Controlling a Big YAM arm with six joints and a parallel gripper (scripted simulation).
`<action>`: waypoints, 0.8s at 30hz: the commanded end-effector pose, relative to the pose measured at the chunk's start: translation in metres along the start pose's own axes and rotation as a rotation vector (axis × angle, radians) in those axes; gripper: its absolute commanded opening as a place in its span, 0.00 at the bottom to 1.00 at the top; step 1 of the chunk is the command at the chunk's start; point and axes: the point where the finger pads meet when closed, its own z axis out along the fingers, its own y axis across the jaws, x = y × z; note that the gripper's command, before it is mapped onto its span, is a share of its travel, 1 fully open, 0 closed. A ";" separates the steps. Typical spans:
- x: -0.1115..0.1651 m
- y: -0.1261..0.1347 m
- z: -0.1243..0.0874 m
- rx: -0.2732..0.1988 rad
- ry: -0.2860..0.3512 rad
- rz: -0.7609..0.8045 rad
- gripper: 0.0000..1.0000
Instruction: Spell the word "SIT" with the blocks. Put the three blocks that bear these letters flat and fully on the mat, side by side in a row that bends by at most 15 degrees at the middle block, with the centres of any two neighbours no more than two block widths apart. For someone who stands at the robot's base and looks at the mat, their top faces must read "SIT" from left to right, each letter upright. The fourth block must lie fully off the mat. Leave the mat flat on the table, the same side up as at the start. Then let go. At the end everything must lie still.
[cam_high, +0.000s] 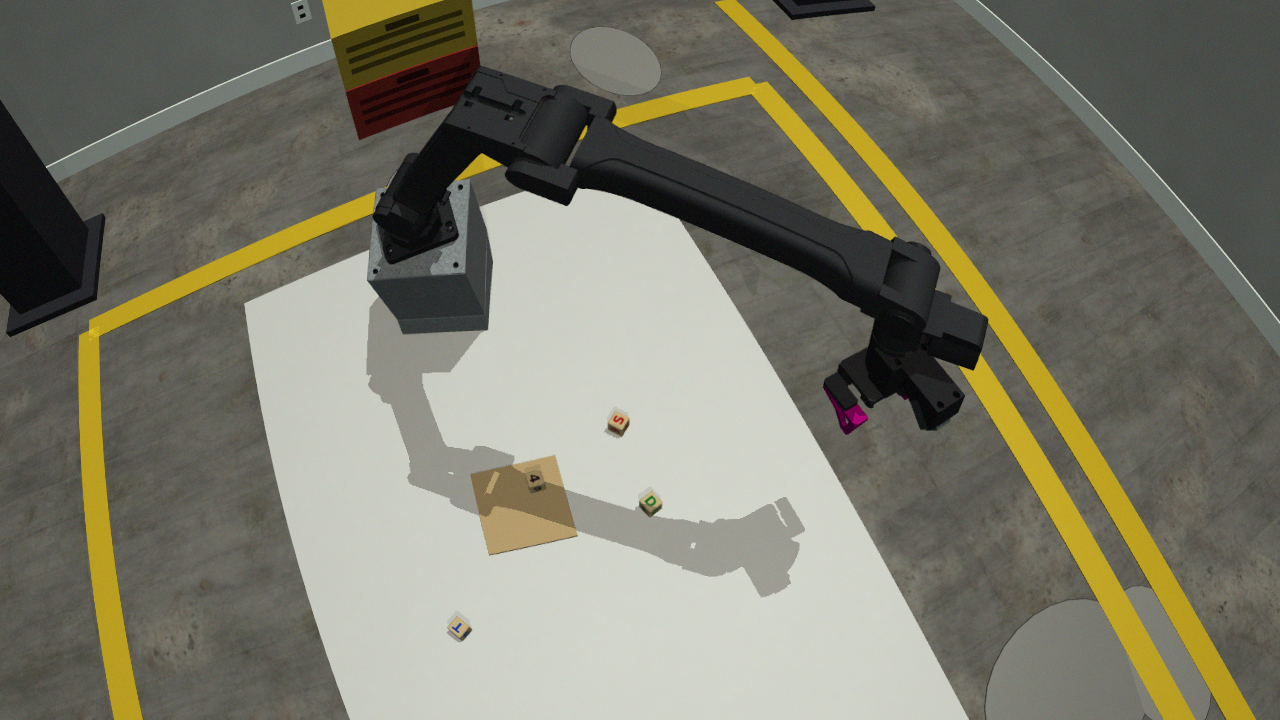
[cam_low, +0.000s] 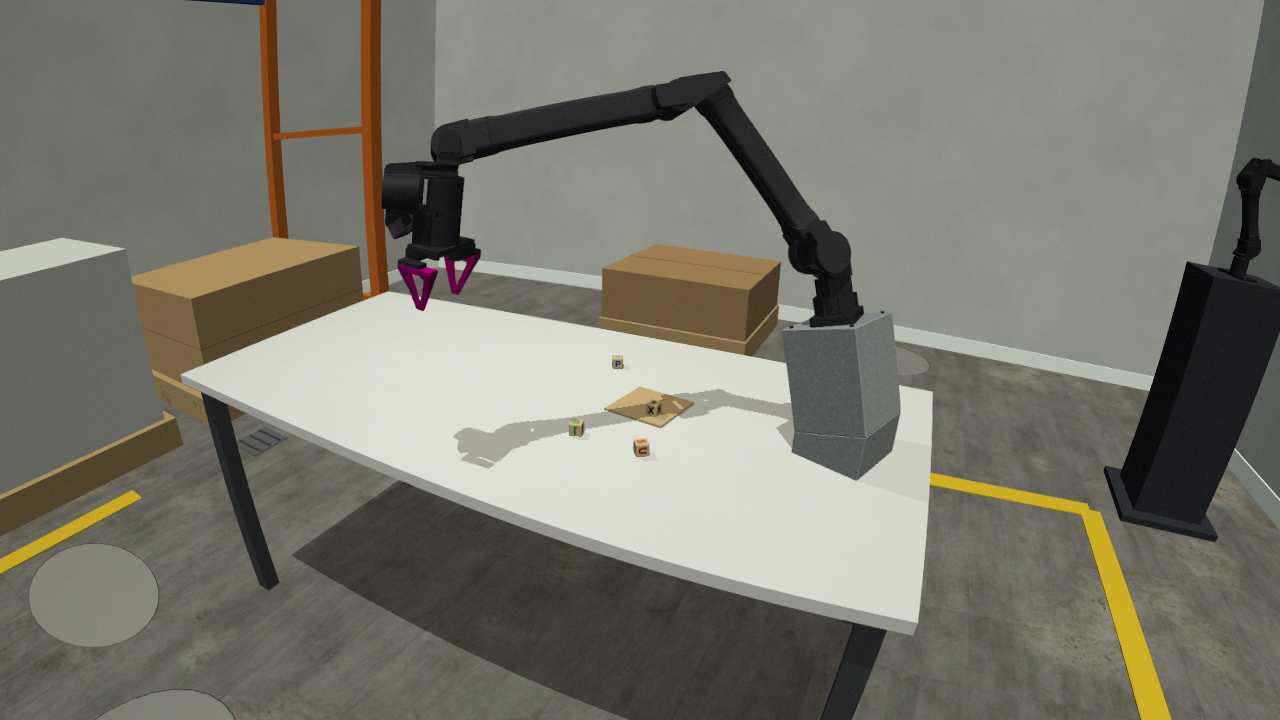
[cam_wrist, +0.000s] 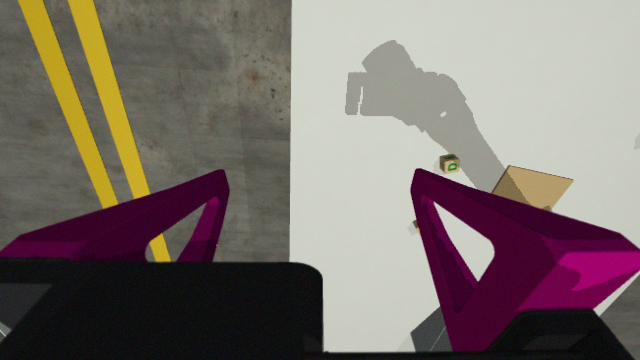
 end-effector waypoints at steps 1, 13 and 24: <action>-0.003 0.001 -0.008 -0.009 -0.011 0.003 1.00; -0.003 0.001 -0.008 -0.009 -0.011 0.003 1.00; -0.008 0.004 -0.025 -0.038 -0.065 0.003 1.00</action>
